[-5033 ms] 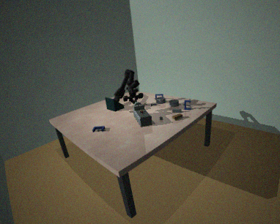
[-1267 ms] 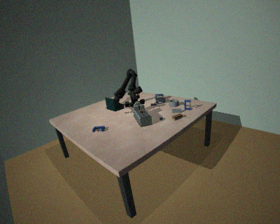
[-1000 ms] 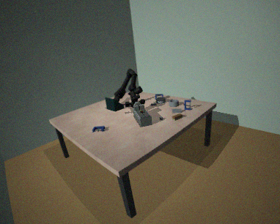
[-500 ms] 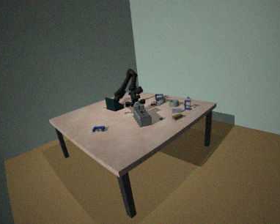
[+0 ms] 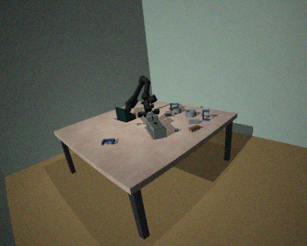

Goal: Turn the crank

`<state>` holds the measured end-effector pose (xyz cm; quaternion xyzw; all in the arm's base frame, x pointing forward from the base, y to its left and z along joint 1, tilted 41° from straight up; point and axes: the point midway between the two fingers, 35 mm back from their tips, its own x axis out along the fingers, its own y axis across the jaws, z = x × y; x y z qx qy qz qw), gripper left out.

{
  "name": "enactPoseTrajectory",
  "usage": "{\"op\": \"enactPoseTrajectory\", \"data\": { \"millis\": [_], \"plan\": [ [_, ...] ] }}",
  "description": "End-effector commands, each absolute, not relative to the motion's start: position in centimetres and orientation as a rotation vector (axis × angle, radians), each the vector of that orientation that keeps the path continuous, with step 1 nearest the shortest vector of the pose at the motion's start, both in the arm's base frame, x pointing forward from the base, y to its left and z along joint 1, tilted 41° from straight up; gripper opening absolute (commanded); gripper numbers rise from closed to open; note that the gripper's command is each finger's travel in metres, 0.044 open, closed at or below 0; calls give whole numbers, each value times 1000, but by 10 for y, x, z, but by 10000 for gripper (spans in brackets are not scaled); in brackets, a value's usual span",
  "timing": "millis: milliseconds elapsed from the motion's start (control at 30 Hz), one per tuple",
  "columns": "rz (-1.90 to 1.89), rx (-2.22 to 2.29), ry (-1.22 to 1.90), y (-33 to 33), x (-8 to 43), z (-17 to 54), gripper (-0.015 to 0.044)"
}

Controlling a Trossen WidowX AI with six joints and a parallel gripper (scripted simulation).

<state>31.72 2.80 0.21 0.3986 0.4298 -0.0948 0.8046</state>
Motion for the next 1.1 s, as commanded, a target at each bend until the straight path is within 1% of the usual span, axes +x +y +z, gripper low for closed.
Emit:
{"op": "enactPoseTrajectory", "data": {
  "millis": [0, 1067],
  "plan": [
    [-174, 856, 913, 34, 322, 8, 0],
    [-174, 856, 913, 36, 323, 11, 0]
  ]
}}
